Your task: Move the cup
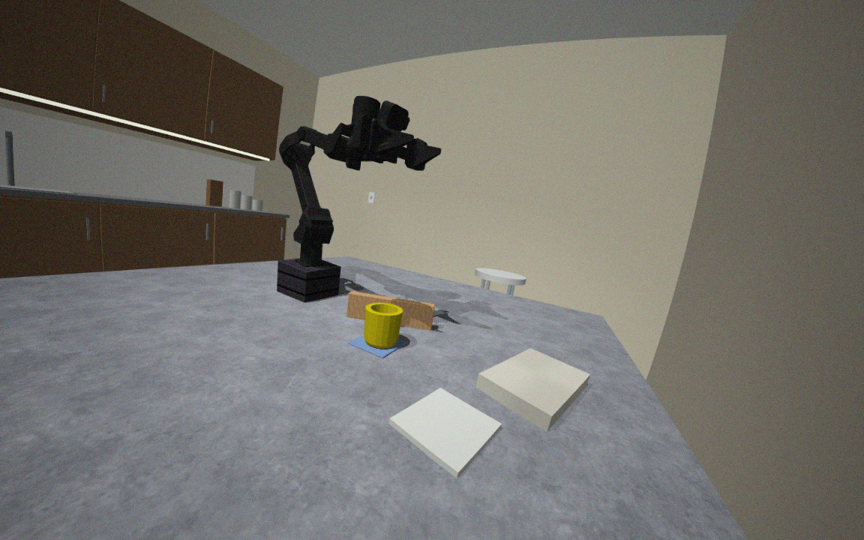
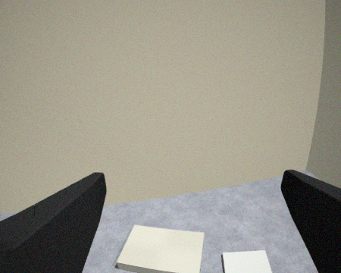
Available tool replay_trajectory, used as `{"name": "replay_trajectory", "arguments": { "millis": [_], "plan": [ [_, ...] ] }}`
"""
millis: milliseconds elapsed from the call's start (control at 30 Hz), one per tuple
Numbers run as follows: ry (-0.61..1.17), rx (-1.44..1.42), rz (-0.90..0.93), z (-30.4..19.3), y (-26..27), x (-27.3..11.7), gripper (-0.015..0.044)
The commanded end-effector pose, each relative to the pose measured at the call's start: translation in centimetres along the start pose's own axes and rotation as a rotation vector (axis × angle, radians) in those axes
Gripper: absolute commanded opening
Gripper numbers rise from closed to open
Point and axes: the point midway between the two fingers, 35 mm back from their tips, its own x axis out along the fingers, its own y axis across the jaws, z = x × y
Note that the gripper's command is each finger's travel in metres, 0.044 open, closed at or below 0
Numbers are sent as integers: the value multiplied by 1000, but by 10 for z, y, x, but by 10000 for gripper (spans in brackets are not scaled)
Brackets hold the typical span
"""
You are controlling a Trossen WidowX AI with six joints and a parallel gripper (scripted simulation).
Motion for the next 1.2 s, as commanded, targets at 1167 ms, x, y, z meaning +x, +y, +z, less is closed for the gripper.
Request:
{"name": "replay_trajectory", "arguments": {
  "millis": [1167],
  "plan": [
    [1339, -1041, 920, -251, -38, -7, 167]
  ]
}}
